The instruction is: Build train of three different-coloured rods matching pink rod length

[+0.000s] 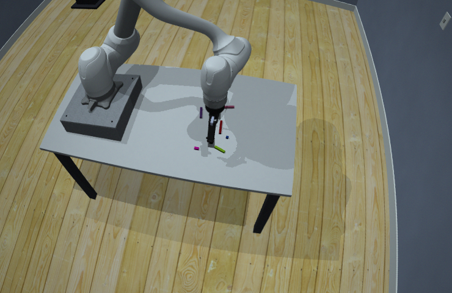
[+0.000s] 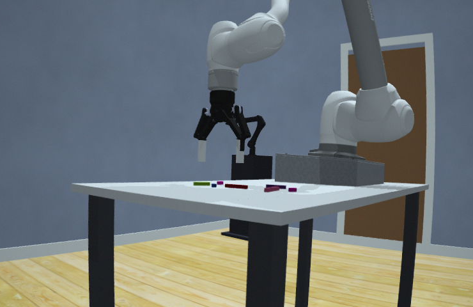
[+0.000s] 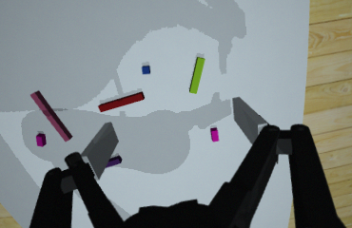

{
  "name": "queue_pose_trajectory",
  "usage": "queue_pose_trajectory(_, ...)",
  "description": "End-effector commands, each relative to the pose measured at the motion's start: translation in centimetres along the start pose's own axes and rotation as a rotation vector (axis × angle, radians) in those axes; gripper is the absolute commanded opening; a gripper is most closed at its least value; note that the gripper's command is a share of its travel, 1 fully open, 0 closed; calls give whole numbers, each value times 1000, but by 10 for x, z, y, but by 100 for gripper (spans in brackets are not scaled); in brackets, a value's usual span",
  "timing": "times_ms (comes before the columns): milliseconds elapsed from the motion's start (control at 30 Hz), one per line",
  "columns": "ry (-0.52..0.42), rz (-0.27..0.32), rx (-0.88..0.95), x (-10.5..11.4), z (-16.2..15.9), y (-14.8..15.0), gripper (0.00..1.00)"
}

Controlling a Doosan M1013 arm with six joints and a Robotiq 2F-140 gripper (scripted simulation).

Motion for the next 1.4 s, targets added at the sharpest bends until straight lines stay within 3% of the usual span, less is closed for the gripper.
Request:
queue_pose_trajectory(0, 0, 0, 0, 0, 0, 0, 100)
queue_pose_trajectory(467, 0, 0, 62, 0, 0, -3, 100)
queue_pose_trajectory(700, 0, 0, 352, 0, -2, -19, 100)
queue_pose_trajectory(767, 0, 0, 352, 0, -2, -19, 100)
queue_pose_trajectory(833, 0, 0, 497, 0, -3, -27, 100)
queue_pose_trajectory(1267, 0, 0, 1012, 0, -7, -54, 100)
queue_pose_trajectory(1333, 0, 0, 1012, 0, -7, -54, 100)
queue_pose_trajectory(1367, 0, 0, 1119, 0, -8, -60, 100)
Point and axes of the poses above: the point where the finger pads meet when closed, its own x axis back along the fingers, its own y axis across the jaws, z = x × y, the point moved 9 cm from there along x, back along the fingers, and after that the axes turned 1 degree about x, right-handed, at the moved point
